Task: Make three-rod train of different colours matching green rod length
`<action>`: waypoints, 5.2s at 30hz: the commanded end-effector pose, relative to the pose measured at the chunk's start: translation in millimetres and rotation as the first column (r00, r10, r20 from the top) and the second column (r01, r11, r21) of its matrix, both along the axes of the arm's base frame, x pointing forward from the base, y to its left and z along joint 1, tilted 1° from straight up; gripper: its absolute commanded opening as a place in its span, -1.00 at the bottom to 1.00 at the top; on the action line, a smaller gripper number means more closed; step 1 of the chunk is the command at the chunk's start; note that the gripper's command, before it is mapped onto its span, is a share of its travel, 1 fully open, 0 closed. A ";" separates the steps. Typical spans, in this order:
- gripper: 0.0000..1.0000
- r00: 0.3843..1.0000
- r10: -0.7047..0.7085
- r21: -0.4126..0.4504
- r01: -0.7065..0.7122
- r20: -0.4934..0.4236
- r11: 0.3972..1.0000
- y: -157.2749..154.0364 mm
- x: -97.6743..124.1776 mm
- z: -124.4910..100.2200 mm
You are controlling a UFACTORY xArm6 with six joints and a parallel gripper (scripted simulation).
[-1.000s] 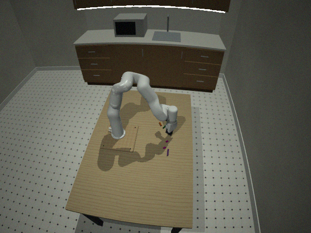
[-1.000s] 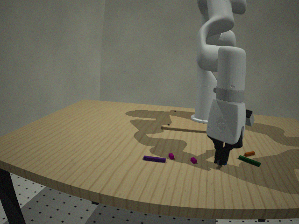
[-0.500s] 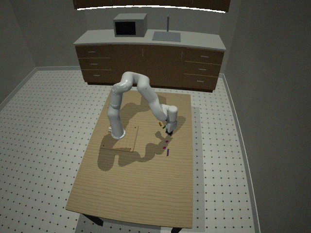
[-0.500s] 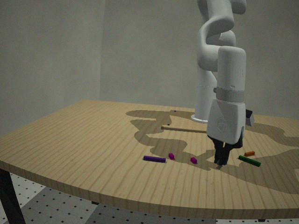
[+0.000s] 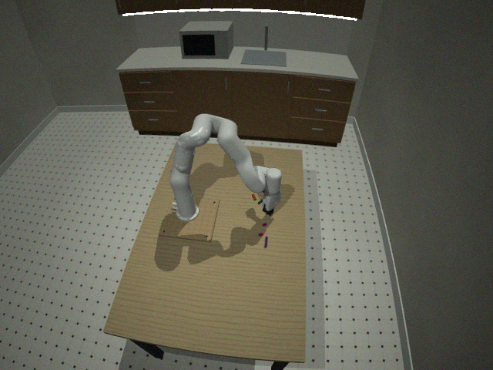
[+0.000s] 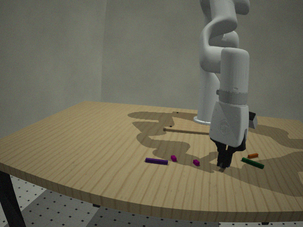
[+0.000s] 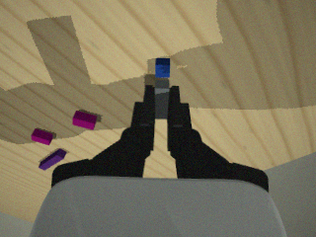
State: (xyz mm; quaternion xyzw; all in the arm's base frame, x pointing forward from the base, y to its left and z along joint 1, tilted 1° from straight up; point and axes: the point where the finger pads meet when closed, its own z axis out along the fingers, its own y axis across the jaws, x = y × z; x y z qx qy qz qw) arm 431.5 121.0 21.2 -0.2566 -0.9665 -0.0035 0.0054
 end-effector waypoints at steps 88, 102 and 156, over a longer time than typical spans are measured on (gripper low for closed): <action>-0.51 1.000 0.000 0.001 0.000 0.004 1.000 0.2 1.7 26.7; -0.51 1.000 0.000 0.001 0.000 0.004 1.000 -0.4 1.9 78.9; 1.00 0.830 0.557 0.002 -0.557 0.011 0.830 24.7 -20.3 77.3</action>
